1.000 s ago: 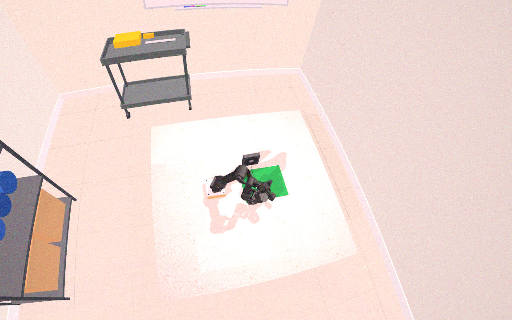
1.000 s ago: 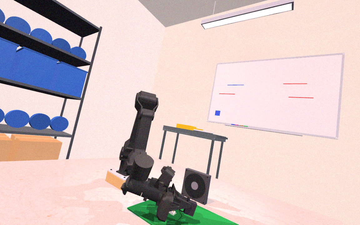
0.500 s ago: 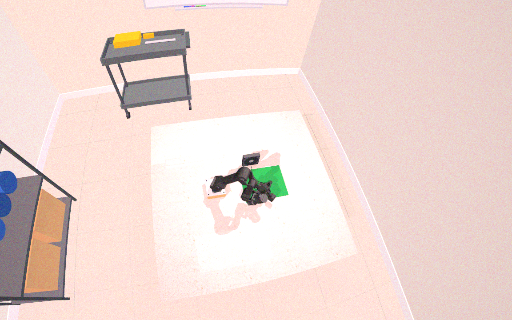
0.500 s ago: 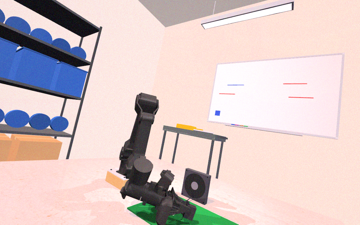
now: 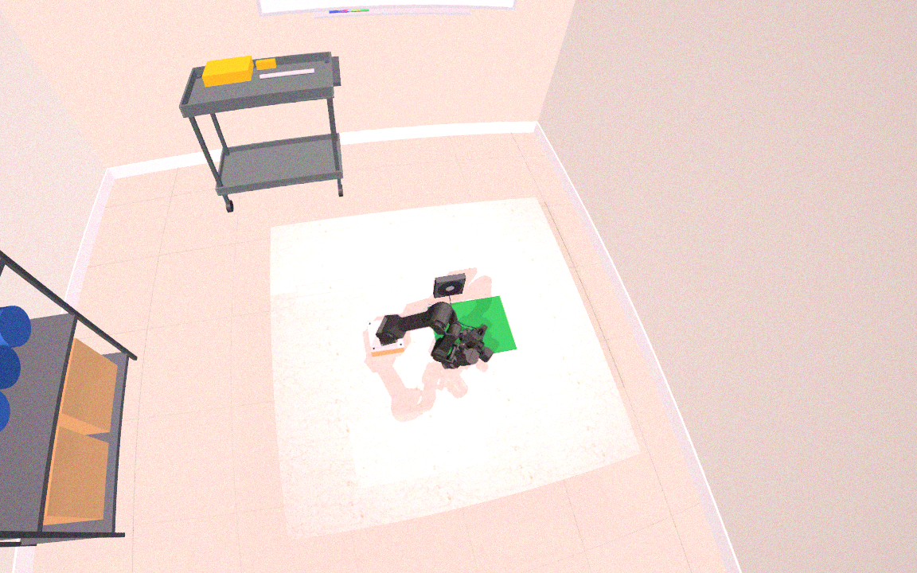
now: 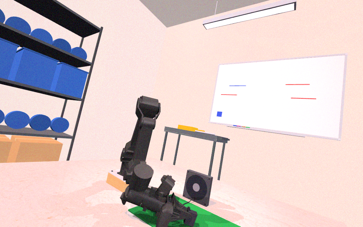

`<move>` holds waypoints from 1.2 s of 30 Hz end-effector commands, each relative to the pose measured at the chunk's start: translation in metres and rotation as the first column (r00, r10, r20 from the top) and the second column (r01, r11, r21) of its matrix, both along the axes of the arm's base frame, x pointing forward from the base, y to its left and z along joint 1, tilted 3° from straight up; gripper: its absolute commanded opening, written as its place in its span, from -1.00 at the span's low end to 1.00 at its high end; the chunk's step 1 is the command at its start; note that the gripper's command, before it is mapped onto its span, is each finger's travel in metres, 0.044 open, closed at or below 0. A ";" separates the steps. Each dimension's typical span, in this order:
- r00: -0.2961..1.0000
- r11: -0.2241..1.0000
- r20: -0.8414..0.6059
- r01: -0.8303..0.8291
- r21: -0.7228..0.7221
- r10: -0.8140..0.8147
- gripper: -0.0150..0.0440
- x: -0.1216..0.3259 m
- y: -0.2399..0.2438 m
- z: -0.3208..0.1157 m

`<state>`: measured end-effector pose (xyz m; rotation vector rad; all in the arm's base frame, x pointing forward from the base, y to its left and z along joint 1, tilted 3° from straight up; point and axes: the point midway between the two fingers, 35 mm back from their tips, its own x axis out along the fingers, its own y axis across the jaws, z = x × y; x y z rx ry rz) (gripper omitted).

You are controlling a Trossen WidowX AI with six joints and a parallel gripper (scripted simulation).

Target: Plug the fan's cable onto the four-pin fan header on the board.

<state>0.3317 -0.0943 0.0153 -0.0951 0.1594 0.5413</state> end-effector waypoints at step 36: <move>1.000 1.000 0.000 0.000 0.000 0.000 -0.49 0.000 0.000 -0.001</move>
